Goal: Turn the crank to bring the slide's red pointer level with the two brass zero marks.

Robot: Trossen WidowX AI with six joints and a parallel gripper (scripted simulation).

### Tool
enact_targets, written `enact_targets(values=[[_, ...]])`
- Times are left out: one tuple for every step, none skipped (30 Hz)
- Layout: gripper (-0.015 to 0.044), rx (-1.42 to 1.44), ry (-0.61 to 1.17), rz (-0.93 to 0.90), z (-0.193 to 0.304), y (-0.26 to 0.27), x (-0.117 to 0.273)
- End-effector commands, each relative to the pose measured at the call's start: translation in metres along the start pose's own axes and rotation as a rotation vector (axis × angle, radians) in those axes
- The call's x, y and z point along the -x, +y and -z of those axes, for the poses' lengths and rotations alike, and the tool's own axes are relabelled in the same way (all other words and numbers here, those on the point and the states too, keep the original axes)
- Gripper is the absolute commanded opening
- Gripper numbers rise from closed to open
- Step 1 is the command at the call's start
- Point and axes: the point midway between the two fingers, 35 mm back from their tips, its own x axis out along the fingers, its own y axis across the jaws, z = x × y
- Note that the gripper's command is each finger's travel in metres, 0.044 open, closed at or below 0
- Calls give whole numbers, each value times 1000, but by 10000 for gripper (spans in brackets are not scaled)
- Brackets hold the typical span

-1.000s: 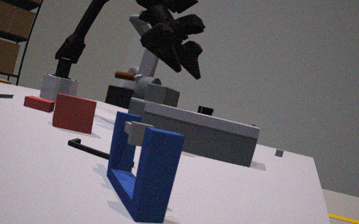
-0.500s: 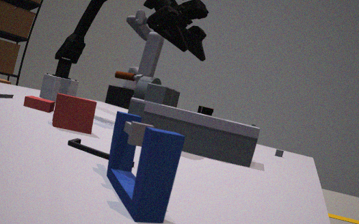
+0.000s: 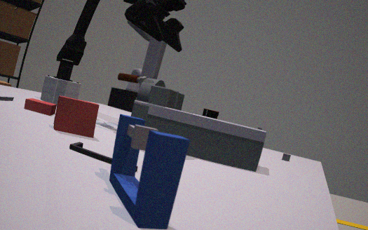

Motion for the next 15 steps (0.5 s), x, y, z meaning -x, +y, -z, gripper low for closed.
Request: enact_targets(values=[[440, 36, -14, -17, 19, -5, 14], [440, 43, -18, -20, 24, -6, 17], [440, 50, -21, -23, 28, -7, 20], [440, 56, -25, -25, 32, -8, 23], [440, 62, -28, -27, 35, -8, 25], [440, 69, -32, -29, 39, -9, 28], [440, 75, -36, -31, 43, -9, 30], [440, 82, -39, -33, 47, -10, 33], [440, 86, -42, -35, 49, -10, 34], [440, 89, -44, -36, 51, -10, 35], [440, 90, -44, -36, 52, -10, 36], [440, 90, -44, -36, 52, -10, 36], [440, 90, -44, -36, 52, -10, 35], [440, 90, -44, -36, 54, -11, 33], [440, 90, -44, -36, 57, -11, 29]])
